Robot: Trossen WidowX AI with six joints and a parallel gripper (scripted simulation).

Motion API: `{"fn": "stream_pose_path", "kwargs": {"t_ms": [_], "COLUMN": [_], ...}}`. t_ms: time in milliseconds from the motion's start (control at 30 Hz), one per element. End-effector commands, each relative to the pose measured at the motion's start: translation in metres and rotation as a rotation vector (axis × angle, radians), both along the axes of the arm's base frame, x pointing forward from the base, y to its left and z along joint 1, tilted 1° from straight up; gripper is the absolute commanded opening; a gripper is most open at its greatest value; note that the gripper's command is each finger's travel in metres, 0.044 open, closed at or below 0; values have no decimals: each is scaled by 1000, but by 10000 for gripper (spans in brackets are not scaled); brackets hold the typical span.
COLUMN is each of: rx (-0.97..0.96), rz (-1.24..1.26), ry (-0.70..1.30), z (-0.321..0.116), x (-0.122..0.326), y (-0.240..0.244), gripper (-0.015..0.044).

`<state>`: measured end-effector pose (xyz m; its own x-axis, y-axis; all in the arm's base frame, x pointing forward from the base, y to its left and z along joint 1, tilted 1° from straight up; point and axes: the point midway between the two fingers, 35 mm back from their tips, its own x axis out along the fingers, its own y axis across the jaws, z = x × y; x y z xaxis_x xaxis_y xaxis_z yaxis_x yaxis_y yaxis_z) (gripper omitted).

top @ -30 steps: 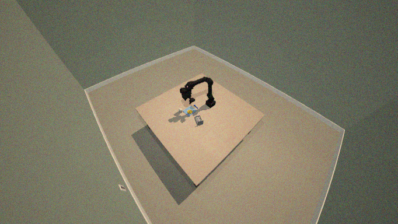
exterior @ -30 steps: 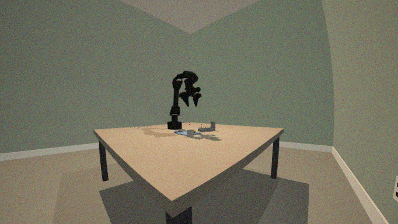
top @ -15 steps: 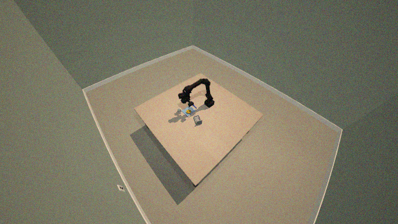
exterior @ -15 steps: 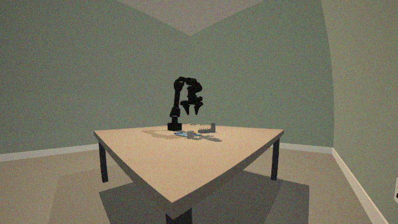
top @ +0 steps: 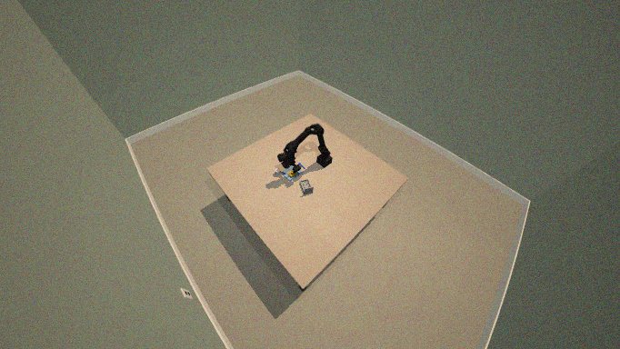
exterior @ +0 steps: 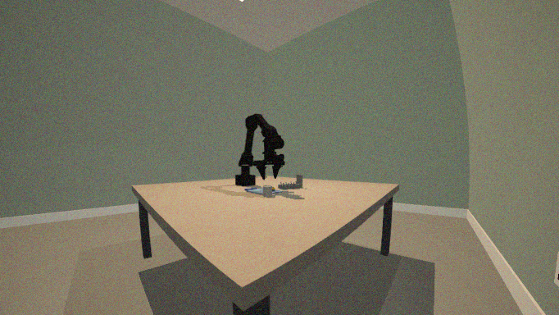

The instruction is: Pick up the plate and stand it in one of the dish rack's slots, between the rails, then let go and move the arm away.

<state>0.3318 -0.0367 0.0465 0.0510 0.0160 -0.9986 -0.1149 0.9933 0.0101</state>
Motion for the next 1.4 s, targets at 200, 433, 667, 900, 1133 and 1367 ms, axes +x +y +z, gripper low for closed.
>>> {"fn": "stream_pose_path", "kwargs": {"t_ms": [200, 433, 667, 900, 1133, 1367], "rx": [-4, -3, -3, -3, -3, -3], "rz": [-4, -4, -4, -4, -4, -4], "ry": [12, 12, 12, 12, 12, 12], "z": [-21, -32, -43, -55, -62, -62], "x": [-2, -2, -2, -3, -3, -3], "y": [0, 0, 1, 1, 1, 1], "gripper": [400, 400, 400, 400, 374, 369]}}
